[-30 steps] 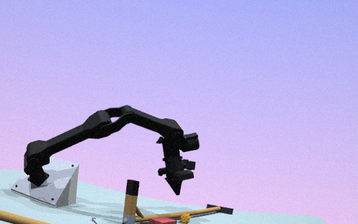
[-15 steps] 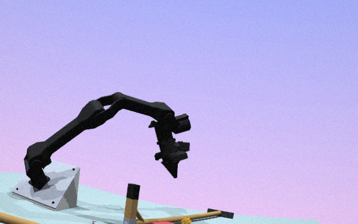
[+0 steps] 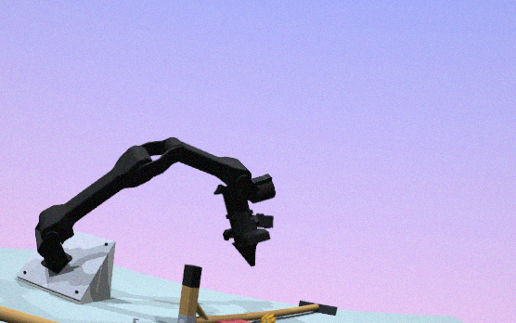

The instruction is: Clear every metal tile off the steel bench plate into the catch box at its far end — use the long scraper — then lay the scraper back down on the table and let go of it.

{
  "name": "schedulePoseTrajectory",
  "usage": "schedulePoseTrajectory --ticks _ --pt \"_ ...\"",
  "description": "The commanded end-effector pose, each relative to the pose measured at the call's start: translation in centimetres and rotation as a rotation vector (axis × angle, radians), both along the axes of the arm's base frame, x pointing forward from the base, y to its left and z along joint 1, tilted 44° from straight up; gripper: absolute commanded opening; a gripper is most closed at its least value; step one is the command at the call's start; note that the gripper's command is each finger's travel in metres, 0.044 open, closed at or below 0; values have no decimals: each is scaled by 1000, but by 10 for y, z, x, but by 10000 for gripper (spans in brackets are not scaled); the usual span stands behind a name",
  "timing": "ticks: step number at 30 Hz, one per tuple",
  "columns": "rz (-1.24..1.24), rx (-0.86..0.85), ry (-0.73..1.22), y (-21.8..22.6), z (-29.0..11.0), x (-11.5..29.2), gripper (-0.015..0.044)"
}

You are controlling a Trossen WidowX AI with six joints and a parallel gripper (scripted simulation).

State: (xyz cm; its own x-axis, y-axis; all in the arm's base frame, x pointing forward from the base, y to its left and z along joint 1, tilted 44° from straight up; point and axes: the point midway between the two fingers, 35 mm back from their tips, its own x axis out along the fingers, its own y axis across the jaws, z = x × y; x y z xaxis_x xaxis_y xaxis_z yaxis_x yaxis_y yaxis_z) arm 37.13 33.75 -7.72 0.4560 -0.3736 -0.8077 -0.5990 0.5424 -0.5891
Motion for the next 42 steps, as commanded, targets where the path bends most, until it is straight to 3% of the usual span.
schedulePoseTrajectory --ticks 1,42 --pt "3 -9 2 -8 -9 3 0" --pt "4 -14 -2 -69 -77 17 0"
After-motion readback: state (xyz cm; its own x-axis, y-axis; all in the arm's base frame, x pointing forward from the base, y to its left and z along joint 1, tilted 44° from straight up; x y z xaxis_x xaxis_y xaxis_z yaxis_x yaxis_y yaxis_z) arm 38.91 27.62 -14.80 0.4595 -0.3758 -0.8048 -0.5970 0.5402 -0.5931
